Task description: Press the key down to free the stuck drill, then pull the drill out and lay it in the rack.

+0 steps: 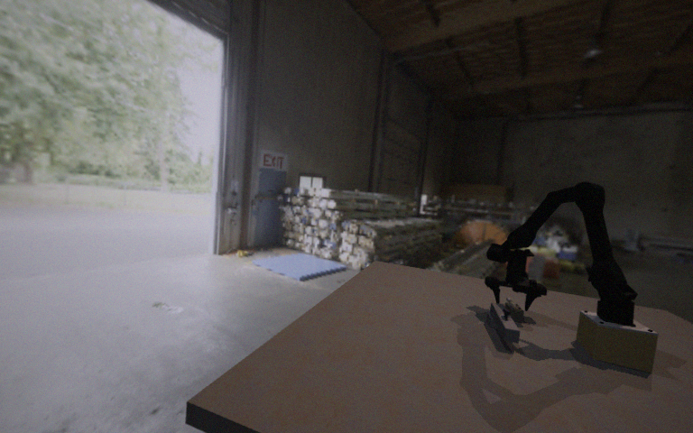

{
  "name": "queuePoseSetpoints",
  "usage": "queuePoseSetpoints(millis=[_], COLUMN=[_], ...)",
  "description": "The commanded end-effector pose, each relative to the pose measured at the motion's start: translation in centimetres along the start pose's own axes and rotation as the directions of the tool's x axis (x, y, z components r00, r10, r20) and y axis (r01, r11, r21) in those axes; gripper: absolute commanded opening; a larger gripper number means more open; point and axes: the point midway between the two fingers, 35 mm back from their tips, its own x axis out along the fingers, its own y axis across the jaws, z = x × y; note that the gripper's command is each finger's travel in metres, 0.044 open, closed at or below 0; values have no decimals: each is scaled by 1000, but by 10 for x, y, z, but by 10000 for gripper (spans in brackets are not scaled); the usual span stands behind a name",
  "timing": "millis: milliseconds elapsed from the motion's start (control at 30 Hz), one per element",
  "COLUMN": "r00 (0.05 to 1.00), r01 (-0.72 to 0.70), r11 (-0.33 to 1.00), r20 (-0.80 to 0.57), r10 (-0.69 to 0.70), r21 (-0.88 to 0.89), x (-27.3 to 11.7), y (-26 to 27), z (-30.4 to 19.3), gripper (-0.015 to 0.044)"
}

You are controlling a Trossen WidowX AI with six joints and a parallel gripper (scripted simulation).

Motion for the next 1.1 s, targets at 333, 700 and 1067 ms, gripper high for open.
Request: queuePoseSetpoints(millis=[333, 700, 1067], r00=[1000, 983, 873], r01=[17, 130, 466], r11=[1000, 992, 883], r20=[-6, -131, -197], r10=[-17, -128, -447], r21=[-4, 3, 60], x=[-61, -64, -81], y=[-3, -60, -147], z=[-4, 25, 133], gripper=[440, 440, 440])
